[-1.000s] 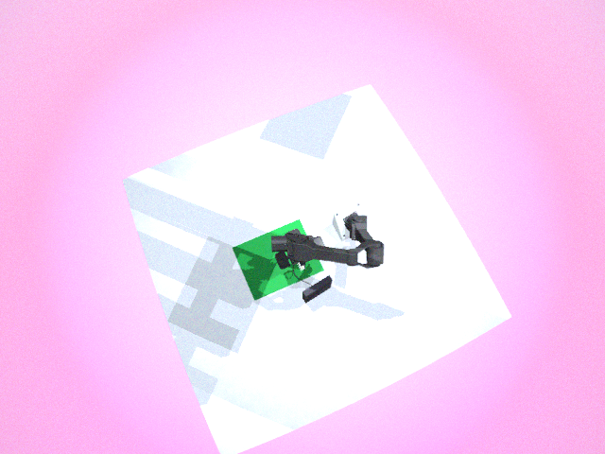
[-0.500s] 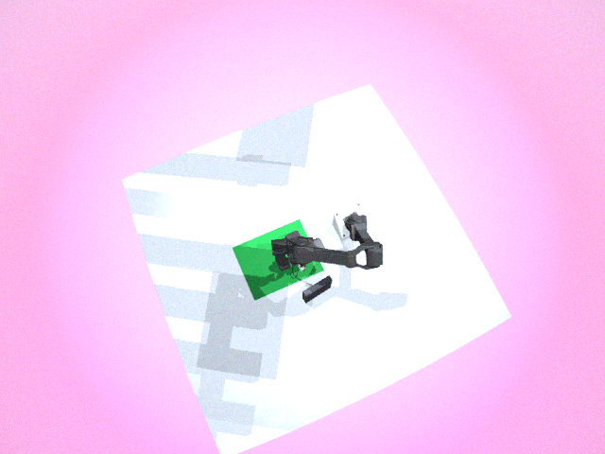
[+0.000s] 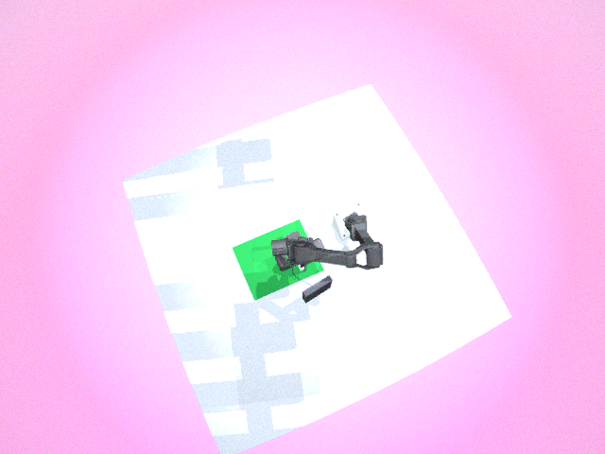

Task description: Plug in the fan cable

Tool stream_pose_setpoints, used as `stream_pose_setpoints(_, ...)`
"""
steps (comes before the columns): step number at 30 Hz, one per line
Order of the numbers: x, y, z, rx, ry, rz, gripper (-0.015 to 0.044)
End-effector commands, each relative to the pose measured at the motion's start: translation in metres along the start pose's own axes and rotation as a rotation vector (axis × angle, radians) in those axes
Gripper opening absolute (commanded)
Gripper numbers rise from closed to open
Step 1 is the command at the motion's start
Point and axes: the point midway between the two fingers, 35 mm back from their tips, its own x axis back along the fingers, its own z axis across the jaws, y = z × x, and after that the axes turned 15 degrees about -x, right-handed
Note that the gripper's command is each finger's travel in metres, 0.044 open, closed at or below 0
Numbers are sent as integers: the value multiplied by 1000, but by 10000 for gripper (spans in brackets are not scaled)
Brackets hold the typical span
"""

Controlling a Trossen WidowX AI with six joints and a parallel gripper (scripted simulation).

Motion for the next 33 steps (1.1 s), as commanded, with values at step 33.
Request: stream_pose_setpoints(33,-6,0,-1,-4,1,5,0)
